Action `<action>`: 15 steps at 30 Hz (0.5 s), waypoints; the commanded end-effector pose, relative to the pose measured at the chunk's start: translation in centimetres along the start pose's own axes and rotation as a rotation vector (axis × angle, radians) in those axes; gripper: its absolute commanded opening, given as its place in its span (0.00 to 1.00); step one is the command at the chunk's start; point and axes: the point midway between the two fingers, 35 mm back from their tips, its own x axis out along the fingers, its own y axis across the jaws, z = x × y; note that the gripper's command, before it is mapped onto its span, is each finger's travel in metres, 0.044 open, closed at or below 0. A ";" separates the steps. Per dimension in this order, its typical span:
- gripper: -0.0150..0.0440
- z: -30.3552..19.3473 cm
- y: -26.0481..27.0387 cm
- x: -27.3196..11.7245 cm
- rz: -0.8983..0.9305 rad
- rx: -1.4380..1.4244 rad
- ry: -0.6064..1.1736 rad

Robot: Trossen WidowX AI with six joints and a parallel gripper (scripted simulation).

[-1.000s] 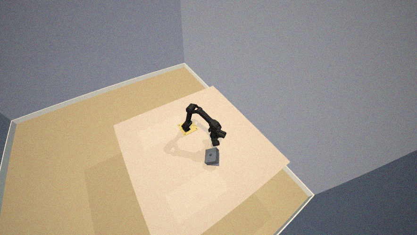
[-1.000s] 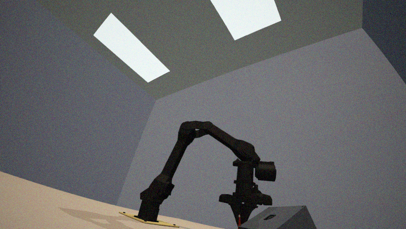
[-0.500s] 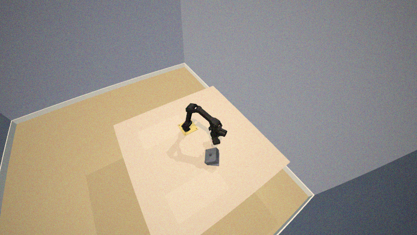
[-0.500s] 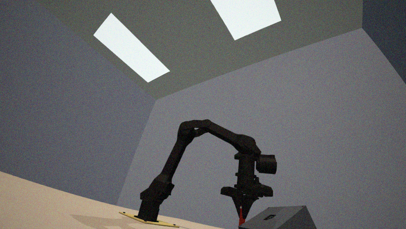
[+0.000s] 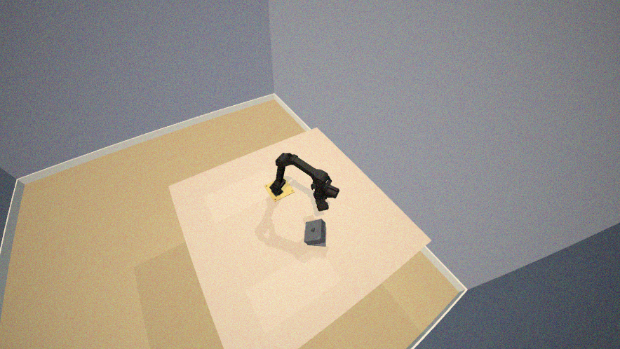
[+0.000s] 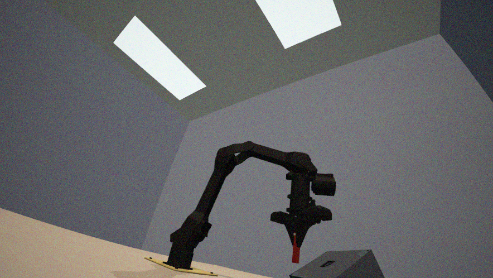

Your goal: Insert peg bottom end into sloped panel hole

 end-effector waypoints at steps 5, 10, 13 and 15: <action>0.25 -0.2 -0.2 -0.7 0.000 0.051 -0.003; 0.25 -0.4 -0.4 -0.8 0.005 0.116 -0.012; 0.25 -0.5 -0.6 -0.8 0.008 0.155 -0.017; 0.25 -0.6 -0.7 -0.8 0.010 0.181 -0.021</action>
